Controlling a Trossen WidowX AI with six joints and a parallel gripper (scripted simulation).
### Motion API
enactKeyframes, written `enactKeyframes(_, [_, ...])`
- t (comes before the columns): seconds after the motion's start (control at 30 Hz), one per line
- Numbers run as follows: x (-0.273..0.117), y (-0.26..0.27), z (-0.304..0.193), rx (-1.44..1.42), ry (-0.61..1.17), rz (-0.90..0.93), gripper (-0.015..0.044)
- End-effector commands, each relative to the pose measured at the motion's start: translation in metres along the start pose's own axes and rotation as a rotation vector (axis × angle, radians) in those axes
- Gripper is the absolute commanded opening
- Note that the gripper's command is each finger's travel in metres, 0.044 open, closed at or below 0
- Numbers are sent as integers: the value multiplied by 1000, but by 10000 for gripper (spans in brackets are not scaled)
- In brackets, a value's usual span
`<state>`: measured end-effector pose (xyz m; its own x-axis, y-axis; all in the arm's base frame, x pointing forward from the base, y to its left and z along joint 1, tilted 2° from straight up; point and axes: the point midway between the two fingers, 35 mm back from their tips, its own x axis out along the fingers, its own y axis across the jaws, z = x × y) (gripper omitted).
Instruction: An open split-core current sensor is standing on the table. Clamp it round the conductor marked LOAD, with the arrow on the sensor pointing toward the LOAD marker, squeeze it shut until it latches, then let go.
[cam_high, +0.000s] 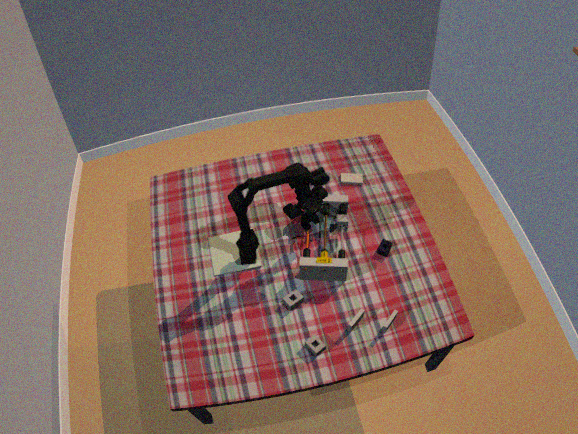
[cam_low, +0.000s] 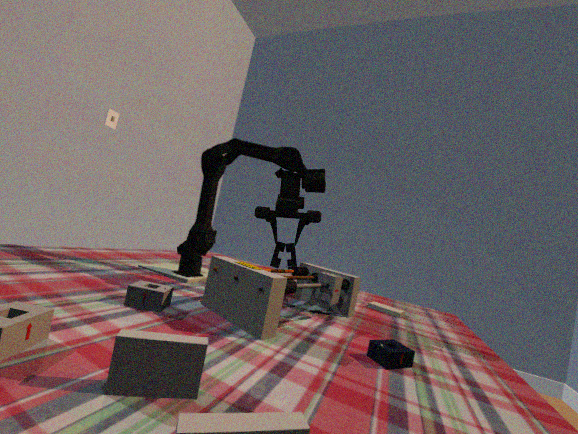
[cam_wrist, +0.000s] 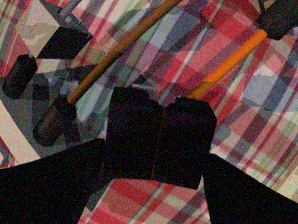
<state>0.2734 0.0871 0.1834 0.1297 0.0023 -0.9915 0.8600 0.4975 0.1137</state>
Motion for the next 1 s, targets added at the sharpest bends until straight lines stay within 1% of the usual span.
enactKeyframes(0.0, [1,6,14,190,-25,28,0])
enactKeyframes(0.4, [4,18,51,678,-64,109,0])
enactKeyframes(0.63, [7,18,52,685,-65,110,0])
enactKeyframes(0.97, [22,21,54,685,-65,111,0])
